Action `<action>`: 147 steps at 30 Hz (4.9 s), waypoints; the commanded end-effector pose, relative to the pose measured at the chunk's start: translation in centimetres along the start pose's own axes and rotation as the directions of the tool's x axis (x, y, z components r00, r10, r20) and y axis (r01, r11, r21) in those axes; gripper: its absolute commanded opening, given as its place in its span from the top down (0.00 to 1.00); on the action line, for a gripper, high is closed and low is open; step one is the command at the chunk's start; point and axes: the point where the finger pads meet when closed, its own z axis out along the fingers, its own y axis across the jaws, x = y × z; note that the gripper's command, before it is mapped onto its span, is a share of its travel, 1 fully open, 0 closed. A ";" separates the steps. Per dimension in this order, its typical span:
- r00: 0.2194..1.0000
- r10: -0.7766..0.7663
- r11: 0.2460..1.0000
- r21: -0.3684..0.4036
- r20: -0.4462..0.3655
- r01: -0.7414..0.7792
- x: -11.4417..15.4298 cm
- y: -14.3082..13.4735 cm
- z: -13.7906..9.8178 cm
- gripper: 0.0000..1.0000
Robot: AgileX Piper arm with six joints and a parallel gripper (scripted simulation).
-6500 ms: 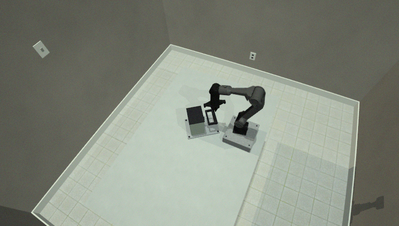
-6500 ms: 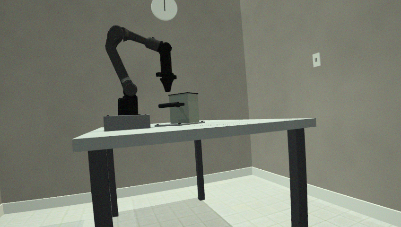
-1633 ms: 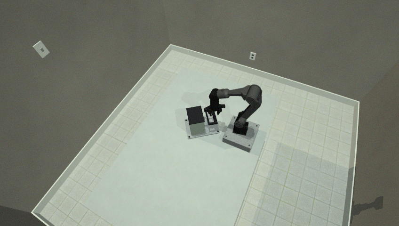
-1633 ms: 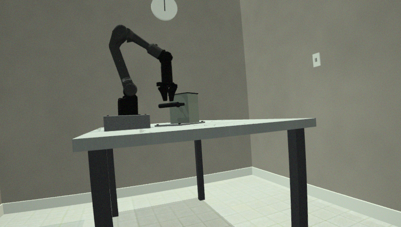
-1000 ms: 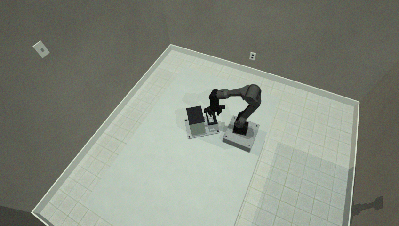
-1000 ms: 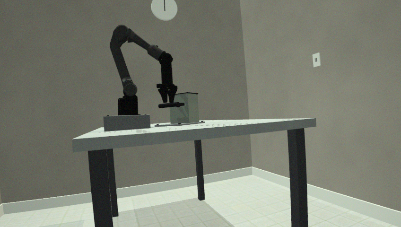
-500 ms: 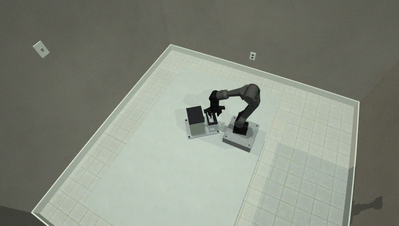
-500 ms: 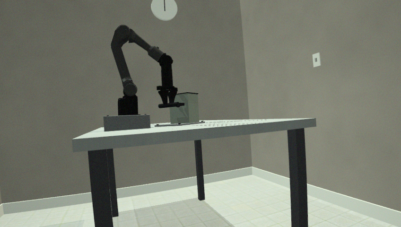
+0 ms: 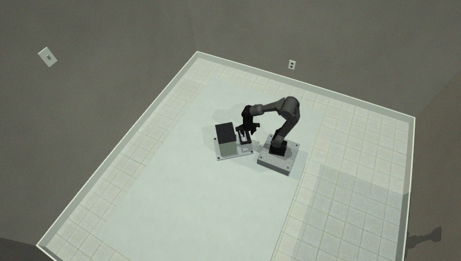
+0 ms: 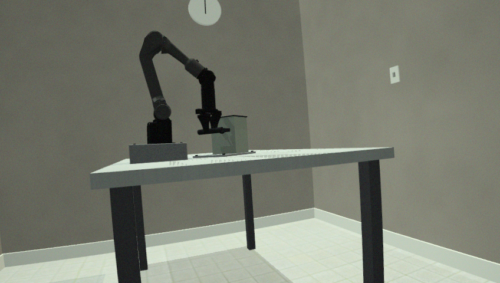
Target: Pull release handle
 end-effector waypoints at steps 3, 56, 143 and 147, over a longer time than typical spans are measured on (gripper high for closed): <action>1.000 0.002 1.000 0.002 -0.001 -0.002 0.0 0.0 0.1 0.37; 1.000 0.002 1.000 0.001 0.000 -0.002 0.0 0.0 0.1 1.00; 1.000 0.000 1.000 0.002 0.000 0.000 0.0 -4.7 0.1 1.00; 1.000 0.000 1.000 0.002 0.000 0.000 0.0 -5.3 0.1 1.00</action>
